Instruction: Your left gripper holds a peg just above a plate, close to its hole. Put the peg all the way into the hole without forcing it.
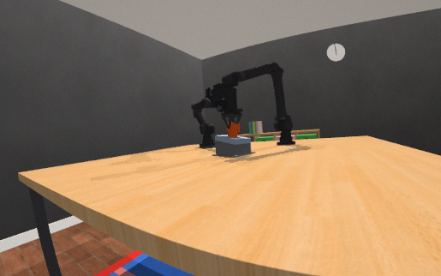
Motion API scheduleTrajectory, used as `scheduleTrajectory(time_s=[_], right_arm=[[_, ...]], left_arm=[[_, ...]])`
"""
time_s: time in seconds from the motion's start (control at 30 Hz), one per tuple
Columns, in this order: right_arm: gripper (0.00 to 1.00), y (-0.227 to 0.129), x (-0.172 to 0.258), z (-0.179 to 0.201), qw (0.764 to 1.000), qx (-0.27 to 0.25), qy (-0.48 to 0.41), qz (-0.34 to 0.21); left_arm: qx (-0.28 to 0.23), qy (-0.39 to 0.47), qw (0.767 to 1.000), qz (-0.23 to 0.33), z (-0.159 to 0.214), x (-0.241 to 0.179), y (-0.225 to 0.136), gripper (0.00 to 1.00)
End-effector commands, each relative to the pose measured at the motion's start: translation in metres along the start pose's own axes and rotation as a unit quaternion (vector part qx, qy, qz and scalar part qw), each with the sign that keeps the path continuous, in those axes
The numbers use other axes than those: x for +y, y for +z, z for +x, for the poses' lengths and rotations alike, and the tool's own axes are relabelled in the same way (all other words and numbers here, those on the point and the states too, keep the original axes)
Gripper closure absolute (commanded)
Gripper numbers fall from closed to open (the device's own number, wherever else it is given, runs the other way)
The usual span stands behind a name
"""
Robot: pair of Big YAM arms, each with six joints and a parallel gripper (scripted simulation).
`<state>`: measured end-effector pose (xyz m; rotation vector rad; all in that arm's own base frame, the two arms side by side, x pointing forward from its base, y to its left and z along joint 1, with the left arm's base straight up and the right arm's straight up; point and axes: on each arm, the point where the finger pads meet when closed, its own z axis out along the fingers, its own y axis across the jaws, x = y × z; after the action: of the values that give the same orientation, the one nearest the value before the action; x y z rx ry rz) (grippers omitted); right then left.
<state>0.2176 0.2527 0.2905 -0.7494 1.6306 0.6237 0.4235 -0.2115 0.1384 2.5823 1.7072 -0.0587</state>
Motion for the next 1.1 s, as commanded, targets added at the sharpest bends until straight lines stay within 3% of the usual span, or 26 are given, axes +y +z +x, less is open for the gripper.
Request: scheduleTrajectory(time_s=[0.0, 0.07, 0.23, 0.37, 0.43, 0.5, 0.53, 0.7, 0.77, 0.87, 1.07], right_arm=[[0.00, 0.000, 0.000, -0.018, 1.000, -0.015, 0.000, 0.001], [0.00, 0.000, 0.000, -0.018, 1.000, -0.015, 0.000, 0.001], [0.00, 0.002, -0.001, -0.018, 1.000, -0.017, 0.001, 0.002], [0.00, 0.006, -0.006, 0.003, 1.000, -0.001, 0.002, 0.010], [0.00, 0.008, -0.008, -0.014, 1.000, -0.017, 0.002, 0.013], [0.00, 0.013, -0.012, -0.010, 1.000, -0.017, 0.003, 0.018], [0.00, 0.017, -0.014, 0.011, 1.000, -0.001, 0.004, 0.021], [0.00, 0.025, -0.022, 0.001, 0.999, -0.017, 0.005, 0.031], [0.00, 0.027, -0.024, 0.022, 0.999, -0.001, 0.006, 0.033], [0.00, 0.026, -0.021, 0.001, 0.999, -0.022, 0.005, 0.029], [0.00, 0.026, -0.021, 0.001, 0.999, -0.022, 0.005, 0.030]], left_arm=[[-0.004, 0.000, 0.999, -0.050, -0.010, 0.026, -0.027, 0.60], [-0.004, 0.002, 0.998, -0.058, -0.005, 0.027, -0.042, 0.60], [-0.004, 0.002, 0.998, -0.058, -0.005, 0.027, -0.042, 0.60], [-0.004, 0.002, 0.998, -0.058, -0.005, 0.027, -0.042, 0.60], [-0.003, 0.000, 0.999, -0.035, -0.003, 0.018, -0.023, 0.60], [-0.003, 0.000, 0.999, -0.039, -0.004, 0.021, -0.023, 0.60], [-0.003, 0.000, 0.999, -0.039, -0.004, 0.021, -0.023, 0.60], [-0.003, 0.000, 0.999, -0.039, -0.003, 0.021, -0.023, 0.60], [-0.003, 0.000, 0.999, -0.039, -0.003, 0.020, -0.022, 0.60], [-0.003, 0.001, 0.999, -0.049, -0.004, 0.019, -0.031, 0.60], [-0.004, 0.001, 0.999, -0.049, -0.011, 0.019, -0.030, 0.60]])
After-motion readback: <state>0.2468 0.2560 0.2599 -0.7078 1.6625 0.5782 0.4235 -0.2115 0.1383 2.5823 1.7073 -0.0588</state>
